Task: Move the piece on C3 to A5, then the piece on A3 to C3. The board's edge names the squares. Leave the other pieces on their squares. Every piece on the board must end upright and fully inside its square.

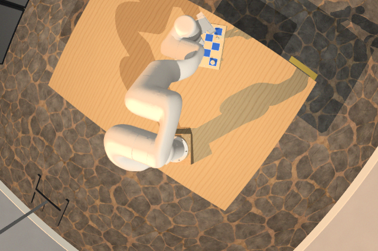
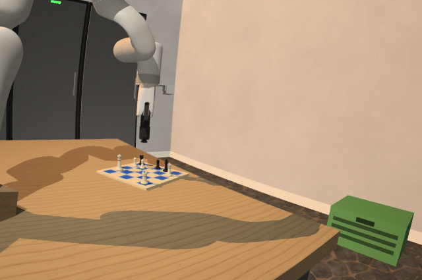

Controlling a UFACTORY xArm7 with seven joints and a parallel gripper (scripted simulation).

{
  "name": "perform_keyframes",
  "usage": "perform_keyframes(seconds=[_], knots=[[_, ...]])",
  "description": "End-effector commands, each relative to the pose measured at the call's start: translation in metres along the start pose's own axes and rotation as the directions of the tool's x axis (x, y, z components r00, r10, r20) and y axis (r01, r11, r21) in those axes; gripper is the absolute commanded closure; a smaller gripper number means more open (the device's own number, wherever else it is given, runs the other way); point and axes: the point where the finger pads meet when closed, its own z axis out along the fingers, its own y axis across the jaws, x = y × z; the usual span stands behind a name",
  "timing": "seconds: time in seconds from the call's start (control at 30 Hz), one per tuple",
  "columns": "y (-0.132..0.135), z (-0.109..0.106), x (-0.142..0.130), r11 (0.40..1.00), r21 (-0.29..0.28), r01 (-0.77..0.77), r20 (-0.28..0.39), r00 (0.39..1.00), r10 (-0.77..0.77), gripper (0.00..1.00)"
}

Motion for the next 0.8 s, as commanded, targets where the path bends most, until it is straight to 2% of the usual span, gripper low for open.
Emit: perform_keyframes(seconds=[0.0,0.47,0.77], knots=[[-0.002,-0.001,0.001,1.0,0.005,0.0,-0.001,1.0,0.0,1.0],[-0.002,0.002,0.001,1.0,0.005,0.0,-0.001,1.0,0.0,1.0],[-0.002,0.031,0.001,1.0,0.005,0.0,-0.001,1.0,0.0,1.0]])
